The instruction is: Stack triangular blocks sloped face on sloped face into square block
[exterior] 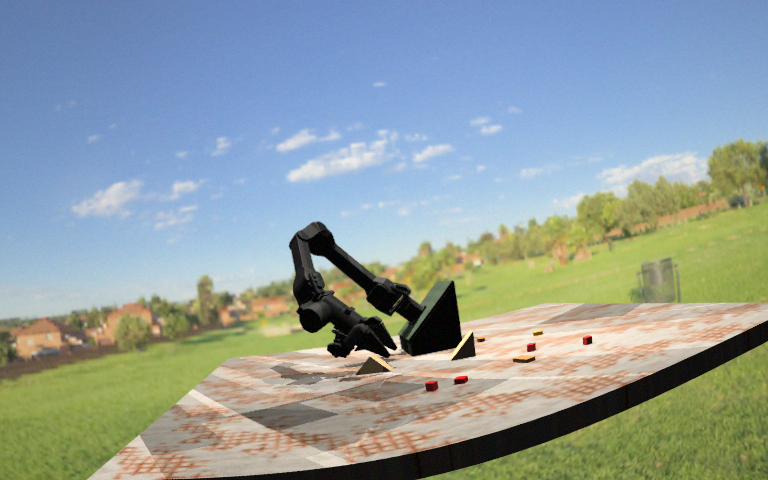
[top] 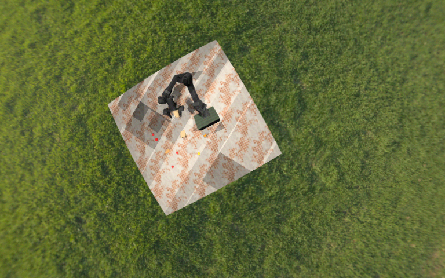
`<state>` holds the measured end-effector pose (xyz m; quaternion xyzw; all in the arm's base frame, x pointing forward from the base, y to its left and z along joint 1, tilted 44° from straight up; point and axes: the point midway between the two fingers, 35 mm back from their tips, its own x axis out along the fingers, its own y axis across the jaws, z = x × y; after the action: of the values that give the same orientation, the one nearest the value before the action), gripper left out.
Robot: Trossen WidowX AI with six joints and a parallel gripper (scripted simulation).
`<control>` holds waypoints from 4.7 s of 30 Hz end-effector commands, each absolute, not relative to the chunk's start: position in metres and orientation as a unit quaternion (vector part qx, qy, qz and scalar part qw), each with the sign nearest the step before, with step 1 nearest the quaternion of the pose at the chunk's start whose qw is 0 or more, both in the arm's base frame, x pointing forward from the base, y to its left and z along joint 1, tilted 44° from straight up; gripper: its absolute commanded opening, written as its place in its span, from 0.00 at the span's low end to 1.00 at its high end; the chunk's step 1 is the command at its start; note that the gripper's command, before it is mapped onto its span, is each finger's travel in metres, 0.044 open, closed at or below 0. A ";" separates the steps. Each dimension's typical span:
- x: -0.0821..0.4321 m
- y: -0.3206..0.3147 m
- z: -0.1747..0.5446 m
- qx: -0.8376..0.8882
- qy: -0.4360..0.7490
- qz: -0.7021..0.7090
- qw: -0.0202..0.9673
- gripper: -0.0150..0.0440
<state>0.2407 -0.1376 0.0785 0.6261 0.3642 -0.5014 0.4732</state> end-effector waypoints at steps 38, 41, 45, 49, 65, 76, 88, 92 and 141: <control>0.215 -0.191 0.130 0.620 0.359 -0.502 0.485 1.00; 0.220 -0.190 0.107 0.620 0.359 -0.502 0.485 1.00; 0.222 -0.188 0.088 0.620 0.359 -0.502 0.484 1.00; 0.222 -0.188 0.088 0.620 0.359 -0.502 0.484 1.00; 0.222 -0.189 0.090 0.620 0.361 -0.500 0.485 0.60; 0.222 -0.189 0.090 0.620 0.361 -0.500 0.485 0.34; 0.228 -0.155 0.126 0.621 0.361 -0.500 0.484 0.25; 0.228 -0.141 0.140 0.621 0.361 -0.499 0.484 0.25; 0.222 -0.113 0.141 0.196 0.605 -0.332 0.697 0.25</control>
<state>0.2222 -0.1147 0.1433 0.2497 0.5799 -0.3579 0.6880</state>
